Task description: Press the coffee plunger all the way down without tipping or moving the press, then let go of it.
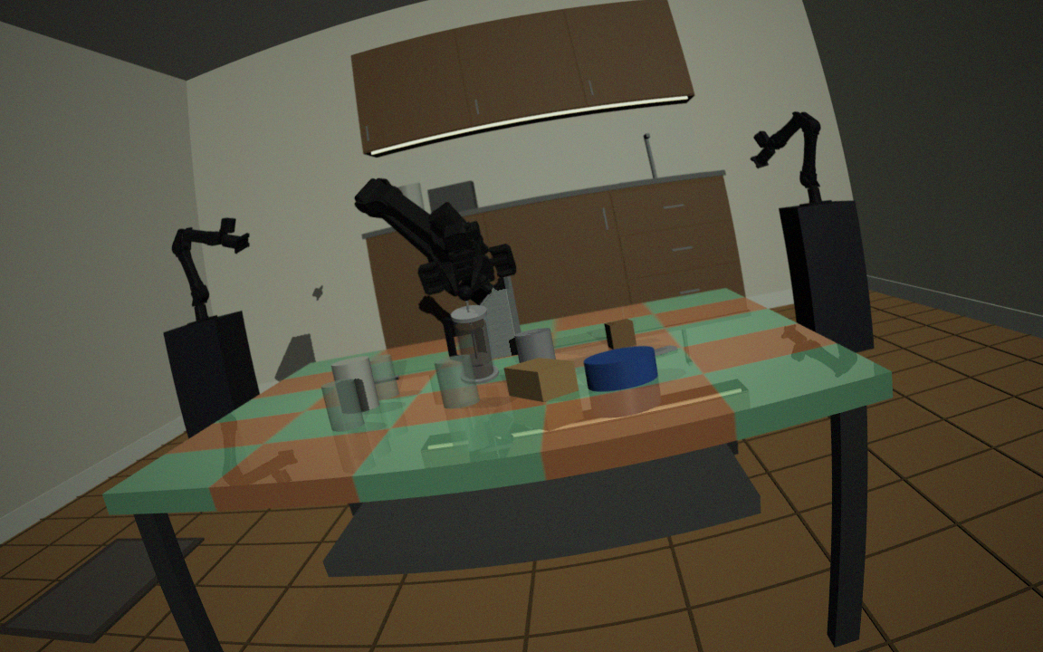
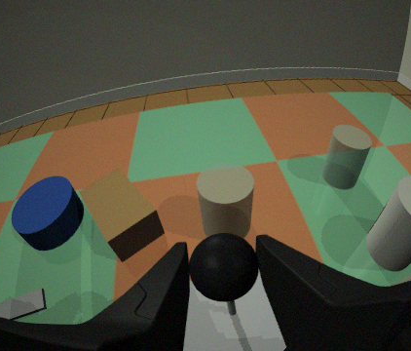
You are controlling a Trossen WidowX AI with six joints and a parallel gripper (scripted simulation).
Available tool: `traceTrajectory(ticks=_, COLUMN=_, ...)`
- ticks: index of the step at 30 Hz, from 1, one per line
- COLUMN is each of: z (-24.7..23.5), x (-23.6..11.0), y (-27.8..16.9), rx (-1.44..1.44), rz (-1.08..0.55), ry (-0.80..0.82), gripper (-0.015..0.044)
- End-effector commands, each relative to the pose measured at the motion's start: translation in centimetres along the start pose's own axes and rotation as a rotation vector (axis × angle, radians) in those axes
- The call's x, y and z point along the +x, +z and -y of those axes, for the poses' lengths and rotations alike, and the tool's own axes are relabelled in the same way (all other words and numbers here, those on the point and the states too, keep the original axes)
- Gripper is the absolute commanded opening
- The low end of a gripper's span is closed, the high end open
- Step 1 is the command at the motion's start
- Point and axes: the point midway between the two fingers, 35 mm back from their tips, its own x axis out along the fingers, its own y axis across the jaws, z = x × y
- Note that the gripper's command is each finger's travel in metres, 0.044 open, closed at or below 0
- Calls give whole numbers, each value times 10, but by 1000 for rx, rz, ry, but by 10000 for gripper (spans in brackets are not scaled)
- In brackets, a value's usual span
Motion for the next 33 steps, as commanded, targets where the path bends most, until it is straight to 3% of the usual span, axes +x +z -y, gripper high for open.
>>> traceTrajectory(ticks=1, z=1, x=4, y=-14, rx=-40, rz=-52, ry=-17, gripper=112)
traceTrajectory(ticks=33, z=-2, x=7, y=-12, rx=-40, rz=-51, ry=-17, gripper=112)
